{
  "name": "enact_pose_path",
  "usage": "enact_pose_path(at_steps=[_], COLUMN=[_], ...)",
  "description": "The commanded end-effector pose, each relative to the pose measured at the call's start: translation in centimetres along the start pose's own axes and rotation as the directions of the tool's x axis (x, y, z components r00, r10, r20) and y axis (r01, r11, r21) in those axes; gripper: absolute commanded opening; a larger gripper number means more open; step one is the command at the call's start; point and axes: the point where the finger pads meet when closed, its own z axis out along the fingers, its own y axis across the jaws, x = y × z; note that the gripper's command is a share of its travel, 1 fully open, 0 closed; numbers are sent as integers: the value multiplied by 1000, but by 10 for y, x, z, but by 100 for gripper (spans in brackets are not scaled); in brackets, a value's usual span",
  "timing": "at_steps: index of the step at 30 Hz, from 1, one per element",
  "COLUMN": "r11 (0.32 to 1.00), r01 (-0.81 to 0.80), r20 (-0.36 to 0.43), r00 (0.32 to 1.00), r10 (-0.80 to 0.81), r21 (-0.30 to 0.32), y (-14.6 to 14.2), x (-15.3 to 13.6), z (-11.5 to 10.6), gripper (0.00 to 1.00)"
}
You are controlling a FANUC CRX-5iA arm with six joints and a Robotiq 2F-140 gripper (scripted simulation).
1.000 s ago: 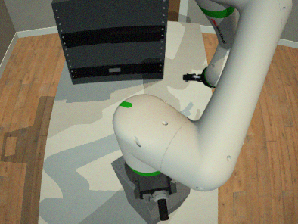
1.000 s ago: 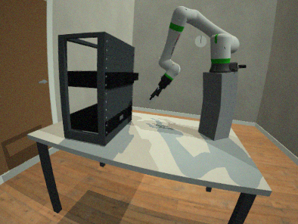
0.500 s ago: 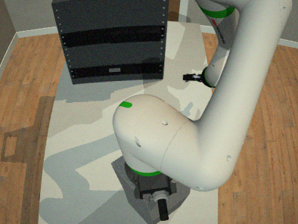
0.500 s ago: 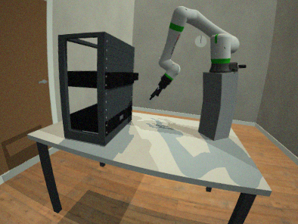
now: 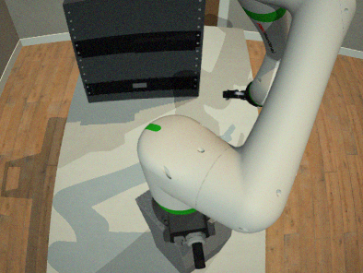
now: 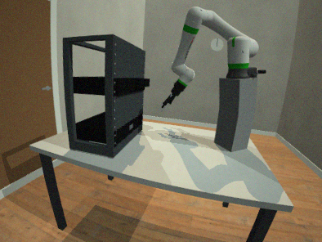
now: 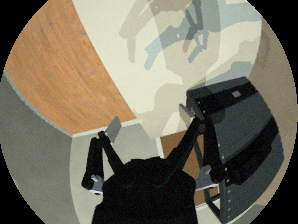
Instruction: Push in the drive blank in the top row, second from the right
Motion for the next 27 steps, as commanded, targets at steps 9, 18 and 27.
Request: enact_pose_path(at_steps=[9, 18, 27], r11=[1000, 1000, 1000], r01=[1, 5, 18], r20=[1, -1, -8], r00=[1000, 1000, 1000], r10=[-1, -5, -18], r21=[1, 2, 4], y=[0, 0, 1], x=[-1, 0, 3], z=[0, 0, 1], gripper=[100, 100, 100])
